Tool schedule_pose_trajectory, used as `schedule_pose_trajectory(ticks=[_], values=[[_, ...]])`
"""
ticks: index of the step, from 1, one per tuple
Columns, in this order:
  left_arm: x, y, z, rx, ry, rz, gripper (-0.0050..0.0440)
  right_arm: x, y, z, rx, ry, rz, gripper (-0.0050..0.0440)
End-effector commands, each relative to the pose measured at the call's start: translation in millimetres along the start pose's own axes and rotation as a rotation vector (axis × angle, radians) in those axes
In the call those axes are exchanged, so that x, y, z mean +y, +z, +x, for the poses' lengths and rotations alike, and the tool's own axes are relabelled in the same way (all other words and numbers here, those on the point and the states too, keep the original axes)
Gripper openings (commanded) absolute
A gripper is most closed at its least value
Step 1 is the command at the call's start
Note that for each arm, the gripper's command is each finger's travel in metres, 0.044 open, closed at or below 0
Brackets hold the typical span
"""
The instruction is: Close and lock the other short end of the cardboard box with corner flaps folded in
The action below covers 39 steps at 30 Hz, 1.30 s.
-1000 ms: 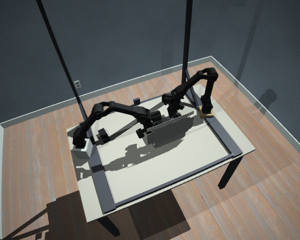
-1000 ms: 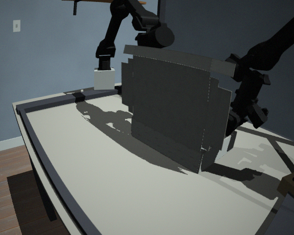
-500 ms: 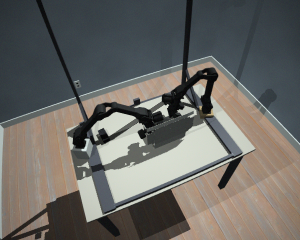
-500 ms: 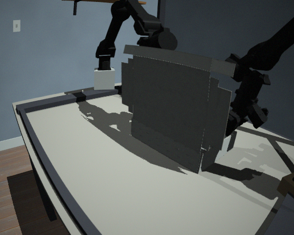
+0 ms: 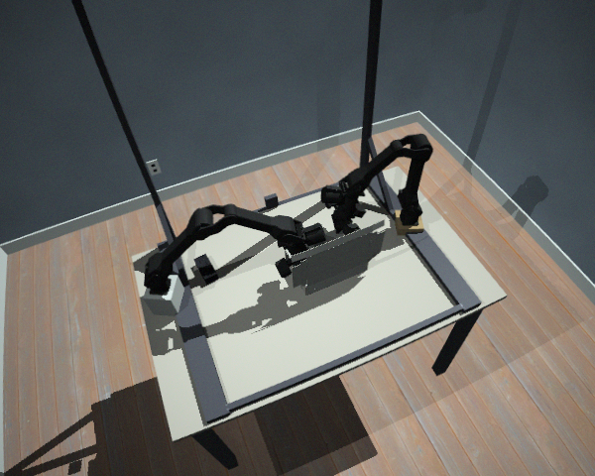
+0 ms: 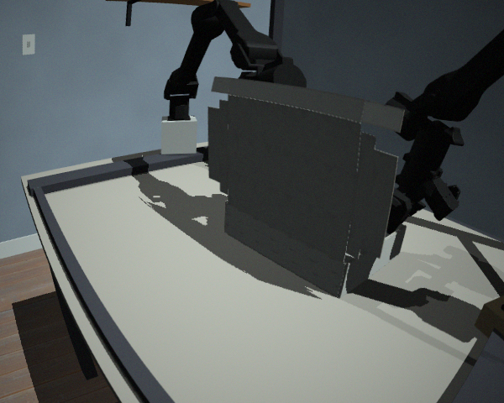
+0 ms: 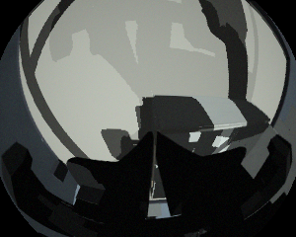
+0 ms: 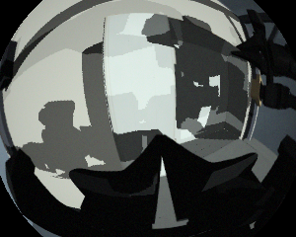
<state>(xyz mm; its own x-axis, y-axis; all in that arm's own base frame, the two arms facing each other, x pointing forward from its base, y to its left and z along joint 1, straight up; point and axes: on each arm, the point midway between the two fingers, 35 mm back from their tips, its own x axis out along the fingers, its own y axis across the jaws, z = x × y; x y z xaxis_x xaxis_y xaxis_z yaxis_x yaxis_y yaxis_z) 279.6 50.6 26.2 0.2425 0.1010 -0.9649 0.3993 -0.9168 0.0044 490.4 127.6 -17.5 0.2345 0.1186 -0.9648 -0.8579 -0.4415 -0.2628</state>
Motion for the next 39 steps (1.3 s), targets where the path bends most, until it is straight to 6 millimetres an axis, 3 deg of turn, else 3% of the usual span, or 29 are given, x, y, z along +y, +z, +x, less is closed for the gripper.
schedule_pose_trajectory(ticks=[1,22,23,33,39], values=[[1,-4,-3,0.017,0.007,0.004,0.0005,-11,-2,-8,0.01,-0.037,0.002,0.0],[1,-4,-3,0.017,0.007,0.004,0.0005,-2,-2,14,0.009,-0.038,0.001,0.0],[1,-4,-3,0.017,0.007,0.004,0.0005,-10,-3,6,0.013,-0.052,-0.003,0.0],[1,-4,-3,0.017,0.007,0.004,0.0005,-26,-1,-6,0.01,0.057,-0.002,0.0],[1,-4,-3,0.017,0.007,0.003,0.0005,-25,2,-13,0.006,0.125,-0.002,0.0]])
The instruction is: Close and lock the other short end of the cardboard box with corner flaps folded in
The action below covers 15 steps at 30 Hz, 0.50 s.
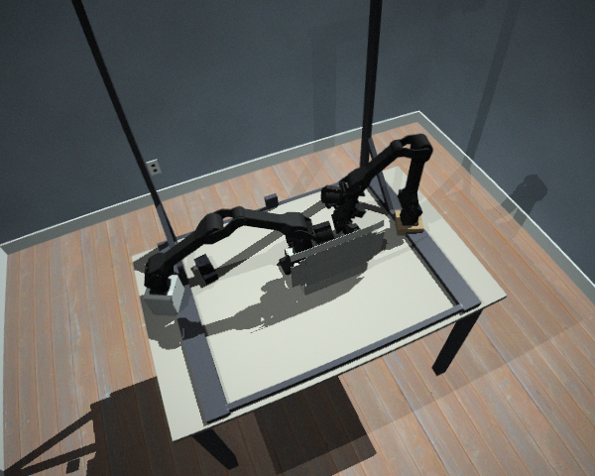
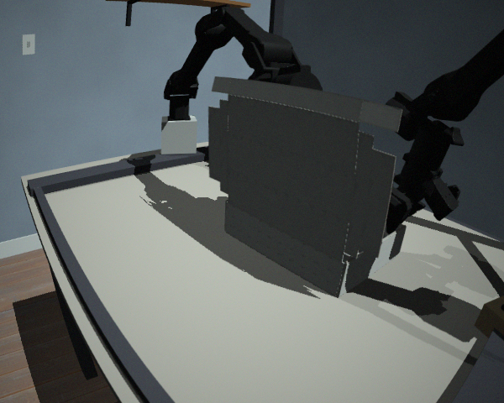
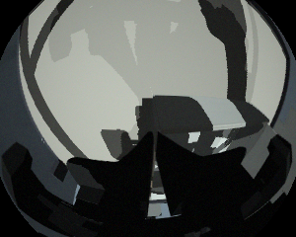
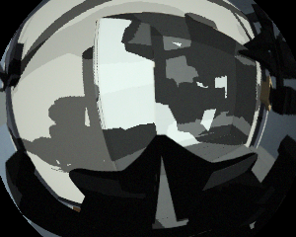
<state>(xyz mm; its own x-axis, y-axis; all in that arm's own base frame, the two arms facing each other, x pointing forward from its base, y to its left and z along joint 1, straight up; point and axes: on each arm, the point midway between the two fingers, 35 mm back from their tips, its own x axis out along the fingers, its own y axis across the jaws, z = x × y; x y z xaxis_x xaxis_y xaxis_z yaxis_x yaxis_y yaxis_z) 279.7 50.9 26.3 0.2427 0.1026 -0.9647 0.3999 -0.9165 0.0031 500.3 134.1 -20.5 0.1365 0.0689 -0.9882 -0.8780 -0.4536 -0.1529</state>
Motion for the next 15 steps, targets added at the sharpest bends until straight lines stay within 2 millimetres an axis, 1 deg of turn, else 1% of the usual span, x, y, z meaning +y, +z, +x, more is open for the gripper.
schedule_pose_trajectory(ticks=[1,7,15], values=[[1.4,-4.0,-3.3,0.016,0.008,0.004,0.0005,-11.6,1.4,-21.9,0.005,0.025,0.0,0.0],[1.4,-4.0,-3.3,0.016,0.008,0.004,0.0005,-10.4,2.7,-25.5,0.004,0.053,0.0,0.0],[1.4,-4.0,-3.3,0.016,0.008,0.004,0.0005,-10.5,2.8,-19.8,0.004,0.055,0.0,0.0]])
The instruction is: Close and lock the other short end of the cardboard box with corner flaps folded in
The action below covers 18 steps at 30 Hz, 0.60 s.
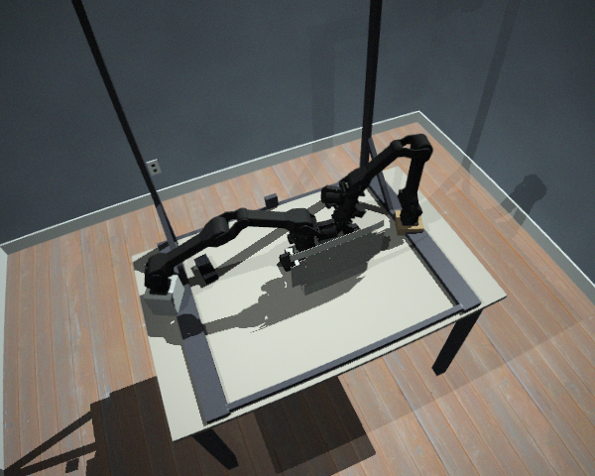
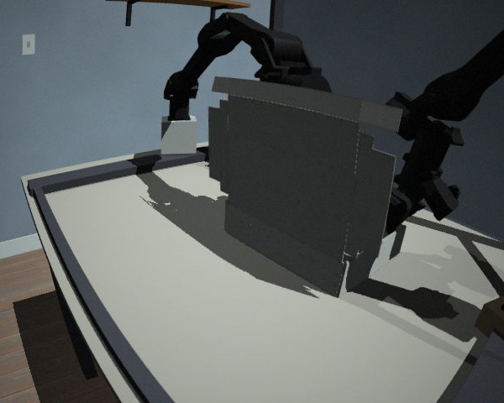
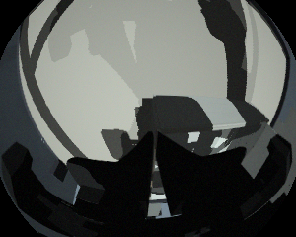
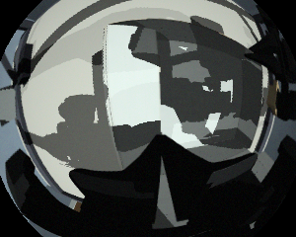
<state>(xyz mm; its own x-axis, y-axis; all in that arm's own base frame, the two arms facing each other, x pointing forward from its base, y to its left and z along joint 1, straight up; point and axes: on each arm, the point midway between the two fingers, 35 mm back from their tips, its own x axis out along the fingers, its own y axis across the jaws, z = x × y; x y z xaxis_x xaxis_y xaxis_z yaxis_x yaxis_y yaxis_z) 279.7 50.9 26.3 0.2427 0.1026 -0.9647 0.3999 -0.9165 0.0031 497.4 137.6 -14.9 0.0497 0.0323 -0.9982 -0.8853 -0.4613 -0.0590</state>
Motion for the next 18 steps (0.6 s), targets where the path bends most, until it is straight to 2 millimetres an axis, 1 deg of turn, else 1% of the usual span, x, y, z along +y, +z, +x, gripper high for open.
schedule_pose_trajectory(ticks=[1,13,15,18], values=[[1,-4,-3,0.016,0.008,0.004,0.0005,-9,-2,-13,0.011,-0.039,0.003,0.0],[1,-4,-3,0.016,0.008,0.004,0.0005,-11,-1,6,0.01,-0.032,0.003,0.0],[1,-4,-3,0.016,0.008,0.004,0.0005,-11,-1,6,0.01,-0.032,0.003,0.0],[1,-4,-3,0.016,0.008,0.004,0.0005,-11,-1,11,0.009,-0.03,0.003,0.0]])
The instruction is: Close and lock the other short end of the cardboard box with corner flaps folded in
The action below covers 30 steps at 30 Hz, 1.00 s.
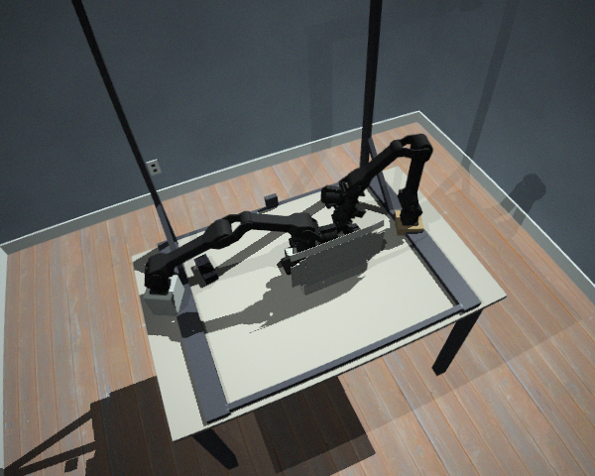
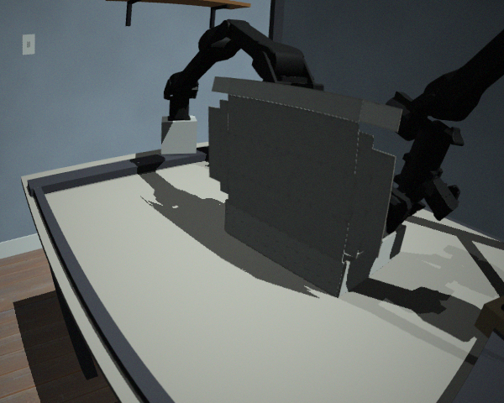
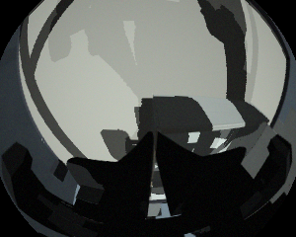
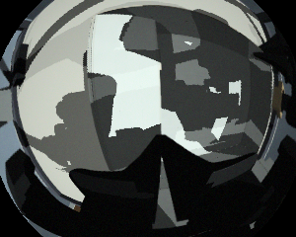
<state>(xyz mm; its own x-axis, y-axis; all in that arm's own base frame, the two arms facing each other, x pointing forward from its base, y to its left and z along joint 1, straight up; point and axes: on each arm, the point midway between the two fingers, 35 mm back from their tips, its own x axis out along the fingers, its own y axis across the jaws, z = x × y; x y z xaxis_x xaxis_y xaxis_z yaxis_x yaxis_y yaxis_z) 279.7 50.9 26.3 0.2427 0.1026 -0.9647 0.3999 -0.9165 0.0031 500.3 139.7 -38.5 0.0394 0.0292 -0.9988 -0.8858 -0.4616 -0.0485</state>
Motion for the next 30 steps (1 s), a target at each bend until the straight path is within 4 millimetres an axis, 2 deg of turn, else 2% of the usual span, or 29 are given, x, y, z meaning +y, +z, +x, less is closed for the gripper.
schedule_pose_trajectory(ticks=[1,8,30], values=[[1,-4,-3,0.016,0.008,0.004,0.0005,-9,-1,-11,0.011,-0.04,0.003,0.0],[1,-4,-3,0.016,0.008,0.004,0.0005,-9,-1,0,0.01,-0.035,0.003,0.0],[1,-4,-3,0.016,0.008,0.004,0.0005,1,0,8,0.004,-0.006,0.003,0.0]])
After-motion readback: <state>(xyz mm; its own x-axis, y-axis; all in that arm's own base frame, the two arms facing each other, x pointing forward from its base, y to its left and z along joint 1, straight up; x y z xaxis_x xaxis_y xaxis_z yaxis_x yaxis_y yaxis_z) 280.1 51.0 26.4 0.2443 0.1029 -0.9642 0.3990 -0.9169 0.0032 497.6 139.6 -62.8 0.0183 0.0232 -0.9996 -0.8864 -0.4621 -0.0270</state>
